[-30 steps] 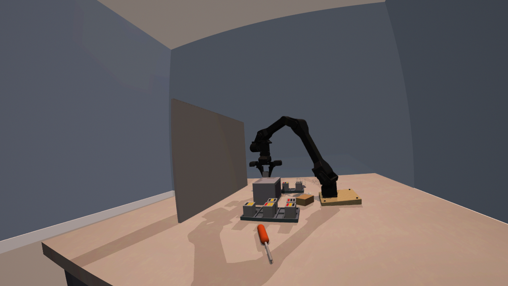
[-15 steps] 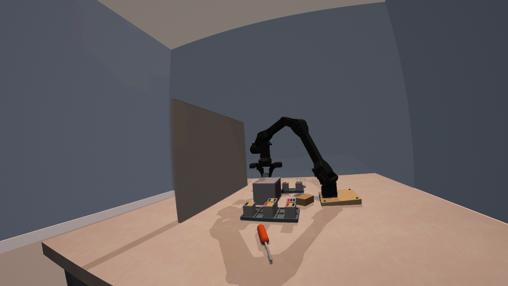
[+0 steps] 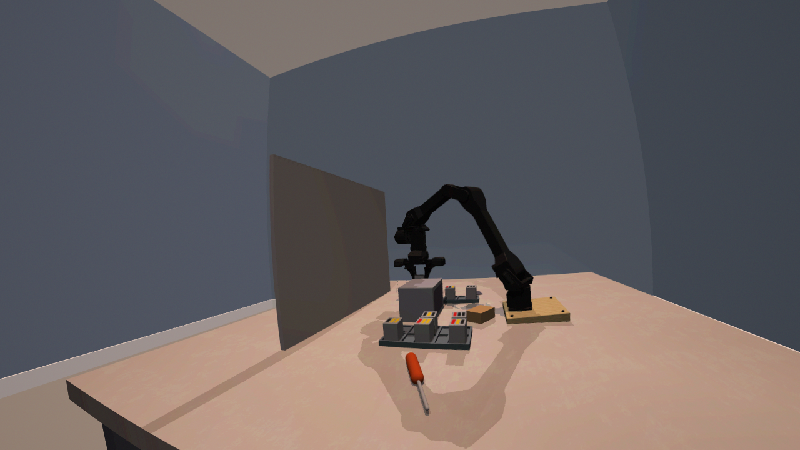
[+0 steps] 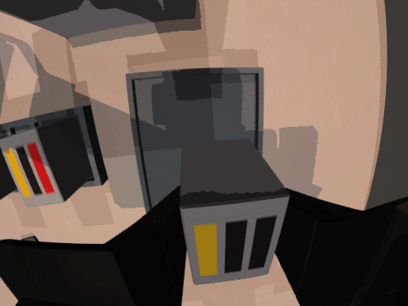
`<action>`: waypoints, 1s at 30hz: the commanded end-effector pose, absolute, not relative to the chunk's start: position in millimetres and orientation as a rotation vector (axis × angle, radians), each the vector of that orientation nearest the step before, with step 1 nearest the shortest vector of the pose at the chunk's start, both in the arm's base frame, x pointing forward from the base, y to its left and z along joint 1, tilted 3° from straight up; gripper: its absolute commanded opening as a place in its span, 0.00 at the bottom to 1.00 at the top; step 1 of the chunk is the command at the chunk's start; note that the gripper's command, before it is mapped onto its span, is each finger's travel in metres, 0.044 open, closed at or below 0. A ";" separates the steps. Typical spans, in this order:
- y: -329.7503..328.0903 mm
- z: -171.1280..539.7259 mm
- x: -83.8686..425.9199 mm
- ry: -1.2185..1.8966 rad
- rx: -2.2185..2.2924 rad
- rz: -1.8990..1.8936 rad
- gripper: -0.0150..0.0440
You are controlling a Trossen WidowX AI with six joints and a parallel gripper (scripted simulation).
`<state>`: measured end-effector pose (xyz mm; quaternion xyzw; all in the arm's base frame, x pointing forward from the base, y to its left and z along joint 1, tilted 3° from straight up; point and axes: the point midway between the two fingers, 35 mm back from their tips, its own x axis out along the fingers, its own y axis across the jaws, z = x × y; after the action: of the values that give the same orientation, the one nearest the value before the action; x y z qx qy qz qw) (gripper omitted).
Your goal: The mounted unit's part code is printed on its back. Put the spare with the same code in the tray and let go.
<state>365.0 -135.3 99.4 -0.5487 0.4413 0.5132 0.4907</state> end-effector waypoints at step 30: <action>-132.6 75.8 363.0 1.072 -1.327 1.245 0.25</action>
<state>363.3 -133.4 79.1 -0.5483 0.4414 0.5136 0.4907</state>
